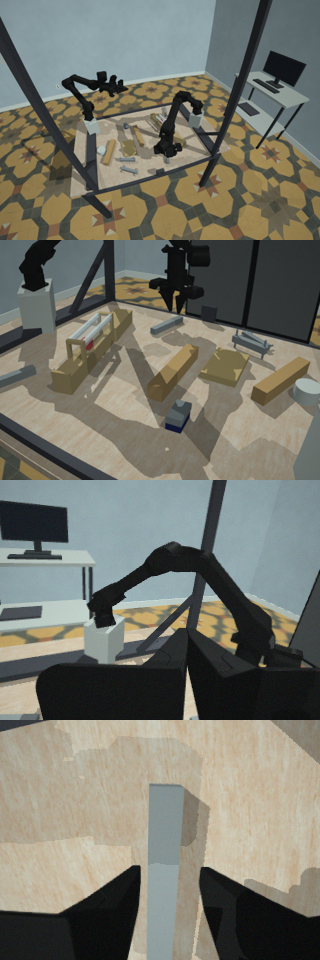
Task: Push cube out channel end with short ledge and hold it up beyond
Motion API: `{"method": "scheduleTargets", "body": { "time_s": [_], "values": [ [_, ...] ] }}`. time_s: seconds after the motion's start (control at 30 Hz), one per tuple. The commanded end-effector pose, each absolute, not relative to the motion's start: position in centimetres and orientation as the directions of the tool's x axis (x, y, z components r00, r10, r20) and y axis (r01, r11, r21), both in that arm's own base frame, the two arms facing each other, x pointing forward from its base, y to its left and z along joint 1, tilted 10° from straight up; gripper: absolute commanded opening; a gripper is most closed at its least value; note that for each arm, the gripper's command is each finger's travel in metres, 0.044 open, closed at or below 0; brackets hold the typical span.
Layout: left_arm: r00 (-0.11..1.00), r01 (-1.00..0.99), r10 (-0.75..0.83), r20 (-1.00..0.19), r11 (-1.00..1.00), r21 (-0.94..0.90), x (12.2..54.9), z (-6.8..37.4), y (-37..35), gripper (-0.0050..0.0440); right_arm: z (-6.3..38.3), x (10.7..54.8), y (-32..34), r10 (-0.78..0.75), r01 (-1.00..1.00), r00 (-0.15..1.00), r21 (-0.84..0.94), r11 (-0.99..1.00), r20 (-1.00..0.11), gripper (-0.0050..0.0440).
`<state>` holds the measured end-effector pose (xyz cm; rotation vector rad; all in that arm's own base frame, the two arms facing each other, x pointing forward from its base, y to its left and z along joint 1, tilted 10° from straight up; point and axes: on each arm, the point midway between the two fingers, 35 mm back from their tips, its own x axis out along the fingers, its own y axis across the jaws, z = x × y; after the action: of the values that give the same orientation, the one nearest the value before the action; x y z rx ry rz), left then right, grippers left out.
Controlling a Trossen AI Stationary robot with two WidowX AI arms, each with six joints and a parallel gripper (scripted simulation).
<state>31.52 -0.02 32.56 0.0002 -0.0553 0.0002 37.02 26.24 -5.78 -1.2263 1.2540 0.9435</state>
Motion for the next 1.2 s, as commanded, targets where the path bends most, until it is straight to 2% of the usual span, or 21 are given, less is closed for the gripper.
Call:
{"method": "scheduleTargets", "body": {
  "time_s": [0.0, 0.77, 1.17],
  "values": [
    [0.997, -0.001, 0.002, 0.082, 1.000, -0.004, 31.3, 33.6, 0.0, 0.0000, -5.8, 37.4, 26.3, -0.104, -0.975, 0.145, -0.160, 0.152, -0.984, 0.0150],
    [0.997, -0.001, 0.002, 0.082, 1.000, -0.004, 31.3, 33.6, 0.0, 0.0000, -9.3, 38.0, 25.9, -0.108, -0.978, 0.140, -0.155, 0.143, -0.984, 0.0150],
    [0.997, -0.001, 0.002, 0.082, 1.000, -0.004, 31.3, 33.6, 0.0, 0.0000, -8.8, 38.0, 26.0, -0.106, -0.977, 0.142, -0.156, 0.142, -0.984, 0.0150]
  ]
}}
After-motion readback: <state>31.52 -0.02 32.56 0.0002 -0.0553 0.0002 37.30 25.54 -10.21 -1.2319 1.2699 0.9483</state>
